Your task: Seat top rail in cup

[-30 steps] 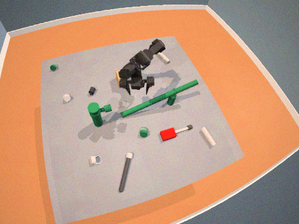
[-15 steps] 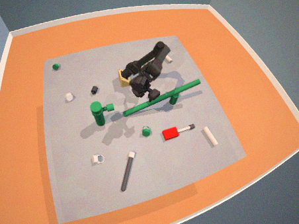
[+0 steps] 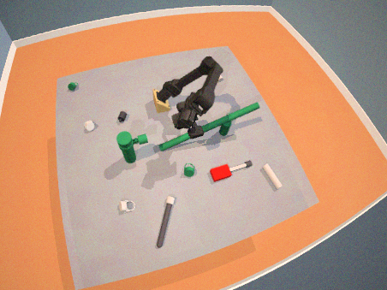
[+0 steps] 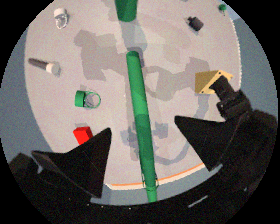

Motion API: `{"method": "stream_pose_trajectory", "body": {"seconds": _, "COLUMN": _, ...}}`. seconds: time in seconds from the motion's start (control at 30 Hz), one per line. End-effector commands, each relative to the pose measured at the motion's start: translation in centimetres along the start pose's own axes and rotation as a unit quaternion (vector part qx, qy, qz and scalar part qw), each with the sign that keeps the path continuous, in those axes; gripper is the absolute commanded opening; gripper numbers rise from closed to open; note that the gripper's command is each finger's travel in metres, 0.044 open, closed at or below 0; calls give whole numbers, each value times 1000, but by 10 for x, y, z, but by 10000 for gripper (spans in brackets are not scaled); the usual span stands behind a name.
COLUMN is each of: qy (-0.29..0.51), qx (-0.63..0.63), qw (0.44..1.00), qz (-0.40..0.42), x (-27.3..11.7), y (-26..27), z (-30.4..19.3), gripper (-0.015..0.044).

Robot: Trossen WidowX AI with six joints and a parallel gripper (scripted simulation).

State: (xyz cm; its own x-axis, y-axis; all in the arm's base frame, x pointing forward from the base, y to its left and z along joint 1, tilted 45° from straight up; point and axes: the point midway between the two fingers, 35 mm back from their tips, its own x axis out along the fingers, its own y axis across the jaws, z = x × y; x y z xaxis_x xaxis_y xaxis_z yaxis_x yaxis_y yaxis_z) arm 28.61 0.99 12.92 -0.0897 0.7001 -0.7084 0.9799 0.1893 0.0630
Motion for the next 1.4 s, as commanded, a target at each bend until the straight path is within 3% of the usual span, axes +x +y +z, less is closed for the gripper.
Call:
{"method": "stream_pose_trajectory", "body": {"seconds": 0.0, "qy": -2, "qx": 9, "qw": 1000, "qz": -4, "x": 3, "y": 0, "z": 0, "gripper": 440}}
{"method": "stream_pose_trajectory", "body": {"seconds": 0.2, "qy": -1, "qx": 9, "qw": 1000, "qz": -3, "x": 36, "y": -1, "z": 0, "gripper": 440}}
{"method": "stream_pose_trajectory", "body": {"seconds": 1.37, "qy": -1, "qx": 9, "qw": 1000, "qz": -3, "x": 89, "y": 1, "z": 1, "gripper": 440}}
